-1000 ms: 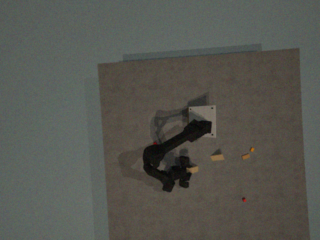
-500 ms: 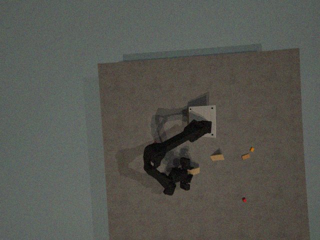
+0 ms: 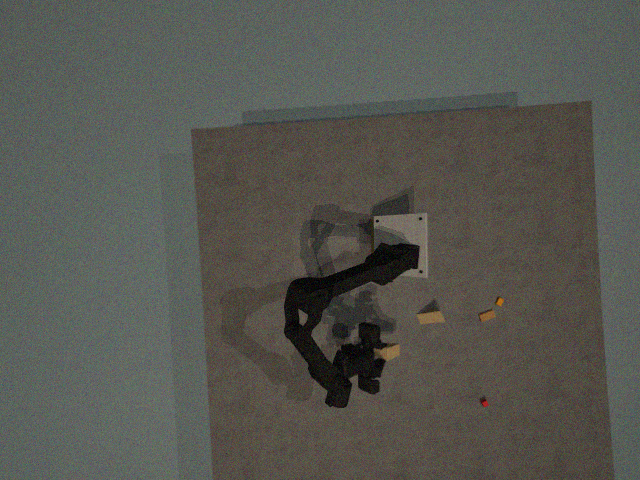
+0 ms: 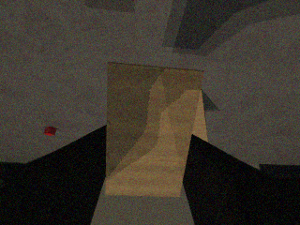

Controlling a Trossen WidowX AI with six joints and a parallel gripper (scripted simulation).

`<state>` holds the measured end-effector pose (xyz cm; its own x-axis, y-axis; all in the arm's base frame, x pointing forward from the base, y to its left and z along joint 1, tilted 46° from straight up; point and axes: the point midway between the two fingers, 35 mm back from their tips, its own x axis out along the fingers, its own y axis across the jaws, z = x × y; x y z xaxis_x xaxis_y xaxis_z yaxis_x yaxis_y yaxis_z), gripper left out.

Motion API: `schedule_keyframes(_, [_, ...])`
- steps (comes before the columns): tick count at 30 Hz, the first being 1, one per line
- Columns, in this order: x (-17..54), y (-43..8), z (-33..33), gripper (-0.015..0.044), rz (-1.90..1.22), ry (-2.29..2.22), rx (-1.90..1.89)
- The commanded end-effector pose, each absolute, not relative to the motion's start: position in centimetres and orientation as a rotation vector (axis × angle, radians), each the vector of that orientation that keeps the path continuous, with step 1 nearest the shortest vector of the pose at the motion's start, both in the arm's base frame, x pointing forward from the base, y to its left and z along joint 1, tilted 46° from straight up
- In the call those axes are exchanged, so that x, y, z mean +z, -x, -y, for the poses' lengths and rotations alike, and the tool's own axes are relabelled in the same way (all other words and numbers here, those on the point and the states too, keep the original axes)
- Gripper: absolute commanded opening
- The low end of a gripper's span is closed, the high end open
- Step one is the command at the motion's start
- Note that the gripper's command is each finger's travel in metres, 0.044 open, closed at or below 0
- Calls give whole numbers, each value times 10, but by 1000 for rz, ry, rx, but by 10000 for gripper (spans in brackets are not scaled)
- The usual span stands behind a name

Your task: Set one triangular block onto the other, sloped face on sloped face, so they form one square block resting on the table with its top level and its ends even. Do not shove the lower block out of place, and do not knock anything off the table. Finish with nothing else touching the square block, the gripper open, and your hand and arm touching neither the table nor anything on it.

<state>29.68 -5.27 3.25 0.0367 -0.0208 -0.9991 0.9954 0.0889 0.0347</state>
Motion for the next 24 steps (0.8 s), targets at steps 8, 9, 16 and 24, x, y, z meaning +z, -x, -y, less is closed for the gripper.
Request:
schedule_keyframes(8, [33,-295,51,0,-1237,-1067,-1085])
schedule_keyframes(9, [32,-295,50,0,-1248,-1035,-1066])
schedule_keyframes(16, [29,-294,49,0,-1325,-813,-935])
schedule_keyframes(24, [26,-292,48,0,-1403,-558,-783])
